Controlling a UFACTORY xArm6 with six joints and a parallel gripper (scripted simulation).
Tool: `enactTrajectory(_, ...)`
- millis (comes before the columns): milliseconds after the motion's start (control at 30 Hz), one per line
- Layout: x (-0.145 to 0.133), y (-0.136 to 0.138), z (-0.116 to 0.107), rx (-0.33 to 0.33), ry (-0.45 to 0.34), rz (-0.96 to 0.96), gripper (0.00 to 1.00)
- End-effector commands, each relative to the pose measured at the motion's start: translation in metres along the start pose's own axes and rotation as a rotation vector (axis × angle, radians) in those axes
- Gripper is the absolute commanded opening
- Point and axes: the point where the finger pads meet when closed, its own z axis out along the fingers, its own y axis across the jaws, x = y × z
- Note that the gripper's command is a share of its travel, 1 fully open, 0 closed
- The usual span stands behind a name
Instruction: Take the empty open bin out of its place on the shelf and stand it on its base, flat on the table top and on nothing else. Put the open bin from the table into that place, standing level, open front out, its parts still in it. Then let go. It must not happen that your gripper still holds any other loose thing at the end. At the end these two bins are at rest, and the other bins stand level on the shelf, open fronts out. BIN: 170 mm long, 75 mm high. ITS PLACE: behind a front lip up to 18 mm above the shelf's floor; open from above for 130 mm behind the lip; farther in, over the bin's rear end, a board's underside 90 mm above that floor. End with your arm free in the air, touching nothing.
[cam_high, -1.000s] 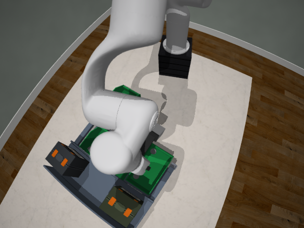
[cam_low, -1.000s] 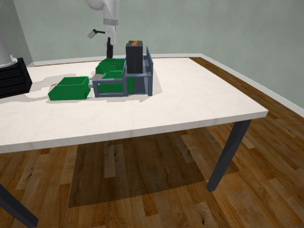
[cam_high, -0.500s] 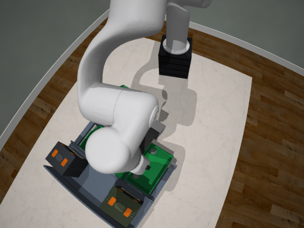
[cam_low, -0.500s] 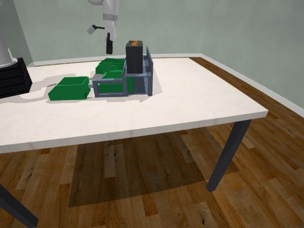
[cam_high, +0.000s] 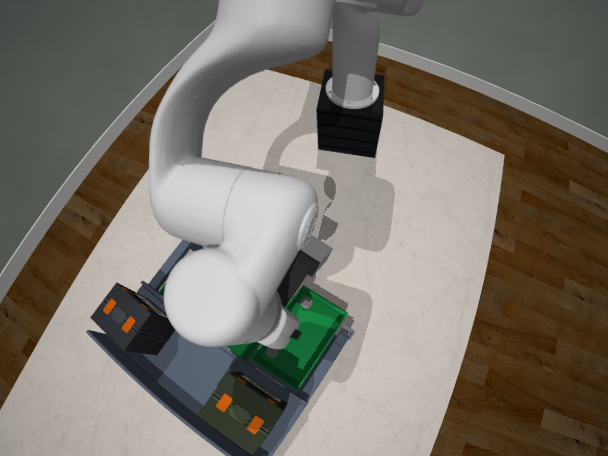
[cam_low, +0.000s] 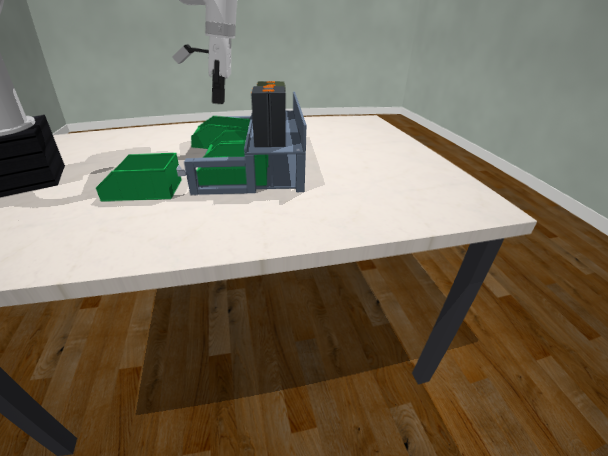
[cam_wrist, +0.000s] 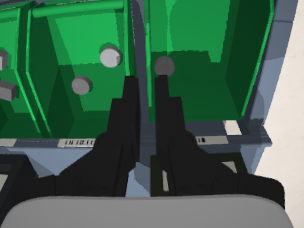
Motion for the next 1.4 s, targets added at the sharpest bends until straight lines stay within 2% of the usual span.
enactTrajectory(0, -0.001, 0.0004, -0.0042, -0.001, -0.004, 0.0, 0.1)
enactTrajectory(467, -0.0008, 0.0004, -0.0057, -0.001, -0.004, 0.0, 0.1)
enactTrajectory(500, -0.0008, 0.0004, -0.0057, -0.001, -0.004, 0.0, 0.0)
enactTrajectory(1367, 0.0007, 0.0014, -0.0051, -0.001, -0.006, 0.024, 0.0)
